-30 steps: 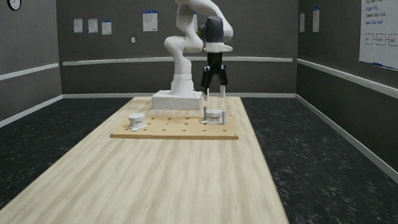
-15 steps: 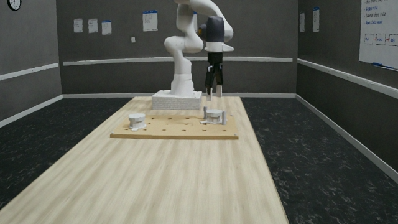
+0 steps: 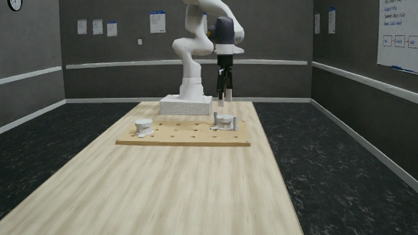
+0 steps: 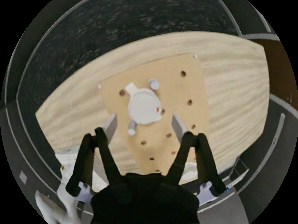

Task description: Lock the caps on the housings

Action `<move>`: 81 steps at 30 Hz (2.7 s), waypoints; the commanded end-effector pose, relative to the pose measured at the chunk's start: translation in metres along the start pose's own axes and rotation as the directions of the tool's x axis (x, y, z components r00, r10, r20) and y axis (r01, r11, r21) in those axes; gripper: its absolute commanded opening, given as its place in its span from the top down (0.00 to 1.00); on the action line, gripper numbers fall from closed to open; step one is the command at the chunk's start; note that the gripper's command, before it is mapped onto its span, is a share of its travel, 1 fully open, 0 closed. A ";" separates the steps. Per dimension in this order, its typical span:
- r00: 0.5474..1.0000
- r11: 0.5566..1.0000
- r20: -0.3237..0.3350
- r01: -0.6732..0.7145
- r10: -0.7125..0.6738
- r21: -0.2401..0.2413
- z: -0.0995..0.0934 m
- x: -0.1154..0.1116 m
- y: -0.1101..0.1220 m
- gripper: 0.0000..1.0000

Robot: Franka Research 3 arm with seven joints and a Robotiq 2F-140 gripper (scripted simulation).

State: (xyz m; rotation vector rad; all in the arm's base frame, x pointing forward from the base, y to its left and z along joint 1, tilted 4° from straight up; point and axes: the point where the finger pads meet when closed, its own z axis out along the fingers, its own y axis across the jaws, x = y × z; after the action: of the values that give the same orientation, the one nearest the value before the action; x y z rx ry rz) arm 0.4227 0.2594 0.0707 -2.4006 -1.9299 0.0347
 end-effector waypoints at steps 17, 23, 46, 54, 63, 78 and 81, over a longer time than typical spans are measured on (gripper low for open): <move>0.999 0.999 -0.002 0.040 -0.040 0.007 0.001 0.000 -0.001 0.22; 0.999 0.999 -0.002 0.040 -0.040 0.007 0.002 0.000 -0.001 0.22; 0.999 0.999 -0.002 0.040 -0.040 0.007 0.016 -0.001 -0.001 0.22; 0.999 0.999 -0.002 0.040 -0.040 0.007 0.027 -0.001 -0.001 0.22; 0.999 0.999 -0.002 0.040 -0.040 0.007 0.037 -0.001 -0.001 0.22; 0.999 0.999 -0.002 0.040 -0.040 0.007 0.054 -0.001 -0.001 0.22; 0.999 0.999 -0.002 0.040 -0.040 0.007 0.057 -0.001 -0.001 0.22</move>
State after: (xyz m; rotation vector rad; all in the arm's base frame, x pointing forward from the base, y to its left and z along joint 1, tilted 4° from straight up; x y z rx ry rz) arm 0.4177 0.2597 0.0173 -2.3493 -1.9769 0.0448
